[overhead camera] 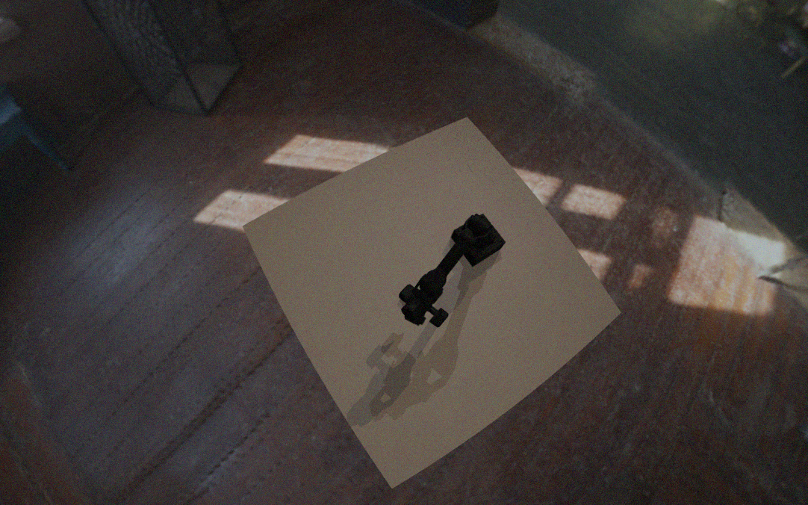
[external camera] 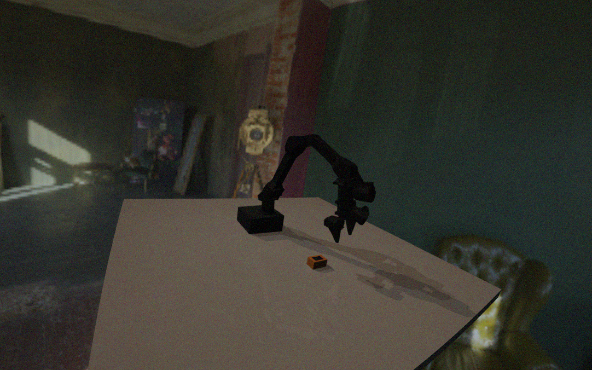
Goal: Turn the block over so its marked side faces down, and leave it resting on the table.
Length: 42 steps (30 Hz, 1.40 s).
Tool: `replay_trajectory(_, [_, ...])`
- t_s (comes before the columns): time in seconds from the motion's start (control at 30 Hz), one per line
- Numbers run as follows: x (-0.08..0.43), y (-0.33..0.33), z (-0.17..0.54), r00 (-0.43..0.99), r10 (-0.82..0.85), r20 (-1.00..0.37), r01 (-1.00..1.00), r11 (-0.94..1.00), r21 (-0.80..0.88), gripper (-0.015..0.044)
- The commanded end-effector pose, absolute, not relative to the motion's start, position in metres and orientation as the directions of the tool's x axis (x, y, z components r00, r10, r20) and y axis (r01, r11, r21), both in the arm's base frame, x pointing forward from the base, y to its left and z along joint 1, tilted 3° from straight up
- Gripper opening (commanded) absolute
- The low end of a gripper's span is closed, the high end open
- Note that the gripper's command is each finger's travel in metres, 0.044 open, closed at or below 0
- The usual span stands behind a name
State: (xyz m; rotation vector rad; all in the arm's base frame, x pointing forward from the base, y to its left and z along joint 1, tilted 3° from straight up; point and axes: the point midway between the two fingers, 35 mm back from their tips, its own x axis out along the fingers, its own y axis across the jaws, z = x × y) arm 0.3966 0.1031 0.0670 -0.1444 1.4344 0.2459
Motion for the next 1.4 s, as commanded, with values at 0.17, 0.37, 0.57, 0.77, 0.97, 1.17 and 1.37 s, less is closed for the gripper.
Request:
replay_trajectory(0.17, [0.38,0.019,0.059,0.017,-0.044,-0.999,0.051,0.998,-0.043,0.044])
replay_trajectory(0.37, [0.38,0.018,0.056,0.017,-0.044,-0.999,0.051,0.998,-0.043,0.044])
replay_trajectory(0.57, [0.38,0.016,0.024,0.016,-0.044,-0.999,0.051,0.998,-0.044,0.044])
replay_trajectory(0.77, [0.379,0.015,0.01,0.016,-0.045,-0.999,0.051,0.998,-0.044,0.044])
replay_trajectory(0.97, [0.379,0.015,0.008,0.016,-0.045,-0.999,0.051,0.998,-0.044,0.044])
replay_trajectory(1.17, [0.379,0.015,-0.002,0.016,-0.045,-0.999,0.051,0.998,-0.044,0.044])
replay_trajectory(1.37, [0.379,0.014,-0.012,0.016,-0.045,-0.999,0.051,0.998,-0.044,0.044])
